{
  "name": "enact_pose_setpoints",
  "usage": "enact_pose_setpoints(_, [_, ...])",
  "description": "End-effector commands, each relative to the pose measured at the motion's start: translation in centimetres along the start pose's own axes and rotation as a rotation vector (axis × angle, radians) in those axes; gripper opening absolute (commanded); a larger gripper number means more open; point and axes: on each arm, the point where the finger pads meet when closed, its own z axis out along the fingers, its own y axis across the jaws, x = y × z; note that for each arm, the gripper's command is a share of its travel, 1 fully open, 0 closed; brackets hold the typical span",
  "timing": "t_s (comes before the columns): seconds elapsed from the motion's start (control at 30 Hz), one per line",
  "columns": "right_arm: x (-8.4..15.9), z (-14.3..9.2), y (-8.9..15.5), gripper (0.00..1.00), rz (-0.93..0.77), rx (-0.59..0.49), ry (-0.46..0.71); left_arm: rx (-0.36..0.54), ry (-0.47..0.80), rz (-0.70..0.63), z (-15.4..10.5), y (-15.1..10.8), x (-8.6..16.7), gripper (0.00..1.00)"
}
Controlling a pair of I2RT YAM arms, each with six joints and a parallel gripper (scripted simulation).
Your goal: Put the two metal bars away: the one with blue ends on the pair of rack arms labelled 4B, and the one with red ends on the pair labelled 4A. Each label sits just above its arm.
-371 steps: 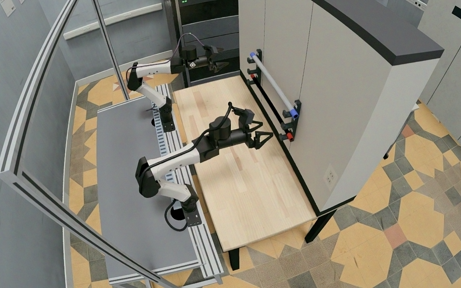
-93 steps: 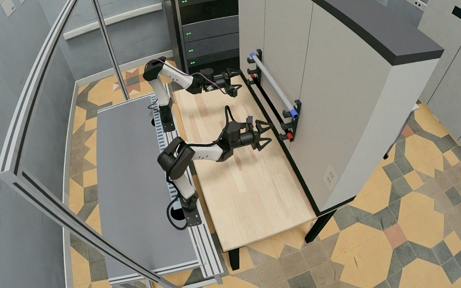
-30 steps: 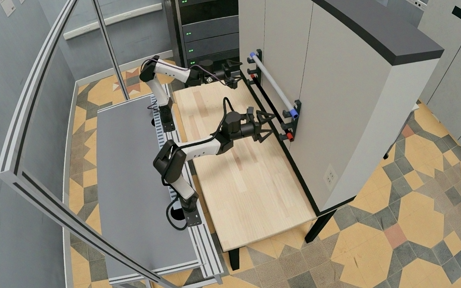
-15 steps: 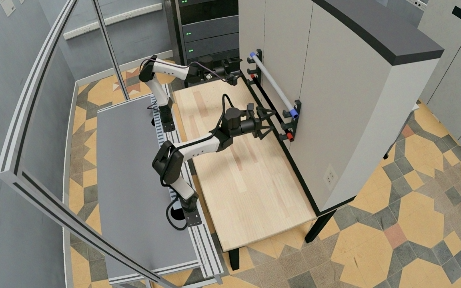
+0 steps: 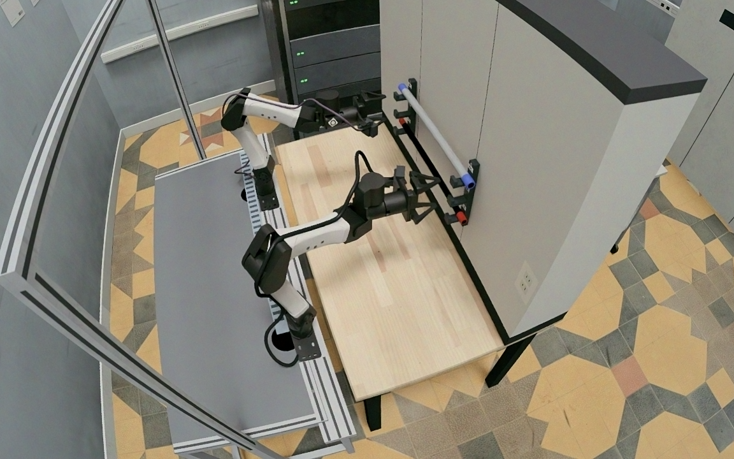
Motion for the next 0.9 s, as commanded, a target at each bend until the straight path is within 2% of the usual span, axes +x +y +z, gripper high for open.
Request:
enact_pose_setpoints(0.0, [0.2,-0.46,-1.71,1.0,0.008,0.031,-0.011,-0.01,-0.003,0.0,-0.19,0.59,0.28,1.0])
enact_pose_setpoints(0.87, [0.69,-0.46,-1.64,1.0,0.008,0.031,-0.011,-0.01,-0.003,0.0,-0.19,0.3,0.48,1.0])
